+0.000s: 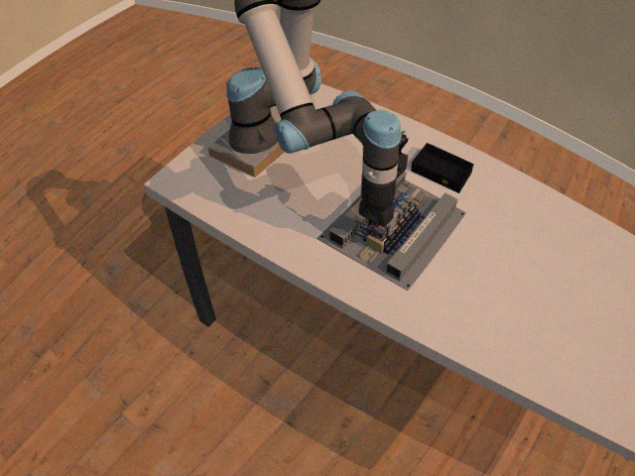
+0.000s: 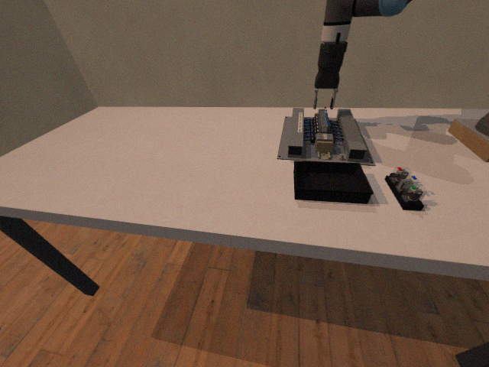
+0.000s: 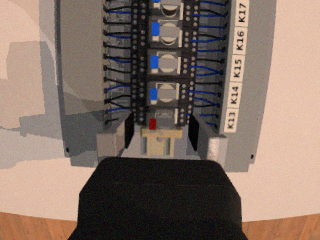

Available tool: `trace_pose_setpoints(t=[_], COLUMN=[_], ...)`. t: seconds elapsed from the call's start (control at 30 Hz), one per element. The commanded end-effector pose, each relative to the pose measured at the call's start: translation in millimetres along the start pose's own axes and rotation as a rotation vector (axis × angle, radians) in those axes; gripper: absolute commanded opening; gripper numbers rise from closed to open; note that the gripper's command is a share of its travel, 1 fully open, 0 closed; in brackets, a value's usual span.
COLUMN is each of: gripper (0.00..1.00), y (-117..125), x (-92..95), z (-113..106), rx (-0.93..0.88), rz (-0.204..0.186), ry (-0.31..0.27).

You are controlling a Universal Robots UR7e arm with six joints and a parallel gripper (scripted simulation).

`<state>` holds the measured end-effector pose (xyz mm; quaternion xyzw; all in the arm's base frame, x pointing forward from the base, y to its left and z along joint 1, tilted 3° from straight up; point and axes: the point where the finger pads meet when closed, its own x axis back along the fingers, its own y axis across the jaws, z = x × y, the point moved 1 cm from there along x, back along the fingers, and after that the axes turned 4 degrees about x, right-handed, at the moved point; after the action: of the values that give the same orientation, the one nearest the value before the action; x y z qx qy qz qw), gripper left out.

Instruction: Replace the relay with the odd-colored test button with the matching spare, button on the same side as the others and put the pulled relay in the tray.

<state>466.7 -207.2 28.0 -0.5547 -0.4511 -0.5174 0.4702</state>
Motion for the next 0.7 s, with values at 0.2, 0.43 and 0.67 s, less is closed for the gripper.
trace_pose_setpoints(t=[0.2,0.43,0.67], gripper=[1.00,1.00,1.00], y=[0.4,0.4,0.4], x=[-7.4,-7.4,-13.7], z=[-0.2,-0.2,-0.2], rx=[0.000,0.000,0.000], rz=[-0.002,-0.002,-0.002], ry=[-0.001,-0.001,-0.001])
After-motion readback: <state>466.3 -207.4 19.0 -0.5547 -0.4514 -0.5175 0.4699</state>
